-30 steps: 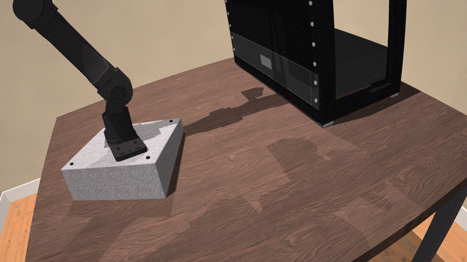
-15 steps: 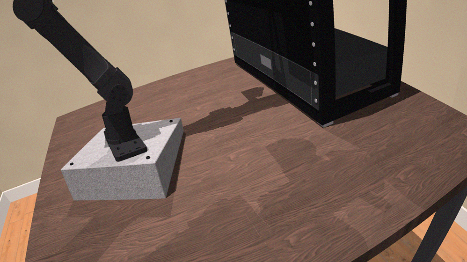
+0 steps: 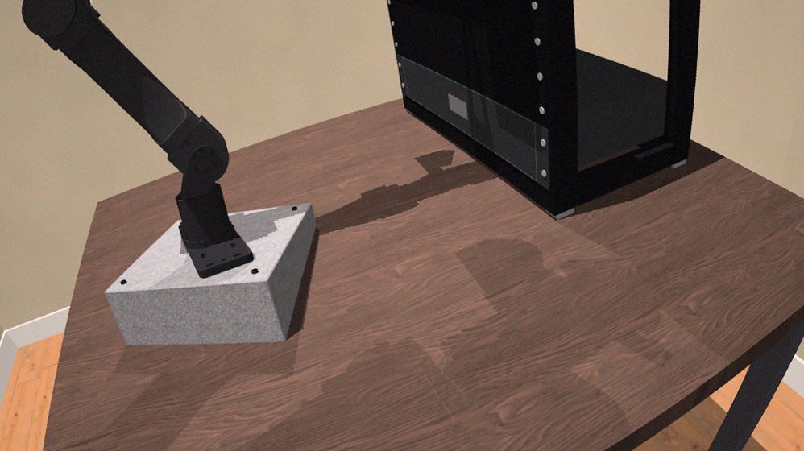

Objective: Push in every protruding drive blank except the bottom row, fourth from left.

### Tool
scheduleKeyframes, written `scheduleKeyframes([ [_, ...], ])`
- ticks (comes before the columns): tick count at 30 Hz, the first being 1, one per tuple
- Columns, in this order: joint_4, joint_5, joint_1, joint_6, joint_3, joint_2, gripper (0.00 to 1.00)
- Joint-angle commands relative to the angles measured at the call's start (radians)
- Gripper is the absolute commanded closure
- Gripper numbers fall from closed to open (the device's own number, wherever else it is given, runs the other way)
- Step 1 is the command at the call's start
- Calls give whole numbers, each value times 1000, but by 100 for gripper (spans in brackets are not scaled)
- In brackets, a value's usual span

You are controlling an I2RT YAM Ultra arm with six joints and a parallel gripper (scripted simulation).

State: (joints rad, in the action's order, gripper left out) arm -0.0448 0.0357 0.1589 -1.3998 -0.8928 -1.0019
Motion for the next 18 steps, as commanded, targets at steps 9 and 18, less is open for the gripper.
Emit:
scheduleKeyframes([
  [9,-4,-17,-21,-1,35,158,100],
  [18,160,0,-33,-2,66,377,100],
])
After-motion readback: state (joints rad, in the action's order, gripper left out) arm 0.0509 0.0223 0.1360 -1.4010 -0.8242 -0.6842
